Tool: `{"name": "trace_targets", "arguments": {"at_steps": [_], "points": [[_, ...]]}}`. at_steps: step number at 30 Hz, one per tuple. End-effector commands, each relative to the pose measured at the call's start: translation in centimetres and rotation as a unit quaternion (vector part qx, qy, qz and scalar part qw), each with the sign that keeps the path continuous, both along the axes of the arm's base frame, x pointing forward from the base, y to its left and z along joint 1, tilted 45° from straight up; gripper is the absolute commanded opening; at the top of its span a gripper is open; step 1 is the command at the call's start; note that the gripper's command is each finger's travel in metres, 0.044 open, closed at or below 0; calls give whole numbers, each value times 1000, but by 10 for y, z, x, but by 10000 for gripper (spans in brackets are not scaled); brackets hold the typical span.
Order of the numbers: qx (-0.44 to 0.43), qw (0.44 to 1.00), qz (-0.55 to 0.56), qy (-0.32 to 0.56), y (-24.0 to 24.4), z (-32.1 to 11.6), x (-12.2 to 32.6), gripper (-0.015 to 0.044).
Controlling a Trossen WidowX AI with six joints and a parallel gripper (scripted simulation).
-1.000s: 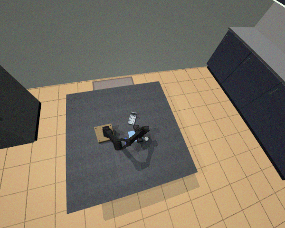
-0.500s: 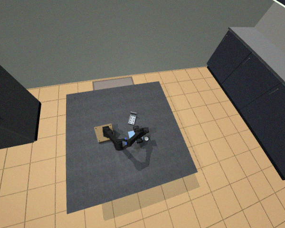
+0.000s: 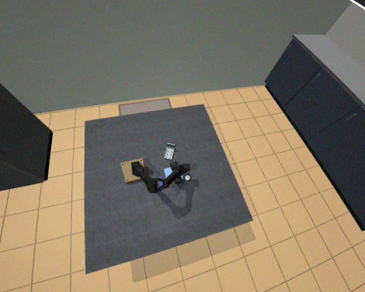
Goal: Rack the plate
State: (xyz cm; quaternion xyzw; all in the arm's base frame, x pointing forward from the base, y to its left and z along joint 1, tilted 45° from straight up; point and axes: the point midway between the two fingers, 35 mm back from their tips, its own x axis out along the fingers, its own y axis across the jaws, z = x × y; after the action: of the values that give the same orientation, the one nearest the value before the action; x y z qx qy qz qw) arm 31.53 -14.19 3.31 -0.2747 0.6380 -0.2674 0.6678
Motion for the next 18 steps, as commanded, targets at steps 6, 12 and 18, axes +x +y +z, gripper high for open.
{"name": "trace_targets", "arguments": {"at_steps": [6,12,18], "points": [[2,1000,1,2,0,-1,-1,338],[2,1000,1,2,0,-1,-1,298],[4,1000,2,1,6,4,2,180]]}}
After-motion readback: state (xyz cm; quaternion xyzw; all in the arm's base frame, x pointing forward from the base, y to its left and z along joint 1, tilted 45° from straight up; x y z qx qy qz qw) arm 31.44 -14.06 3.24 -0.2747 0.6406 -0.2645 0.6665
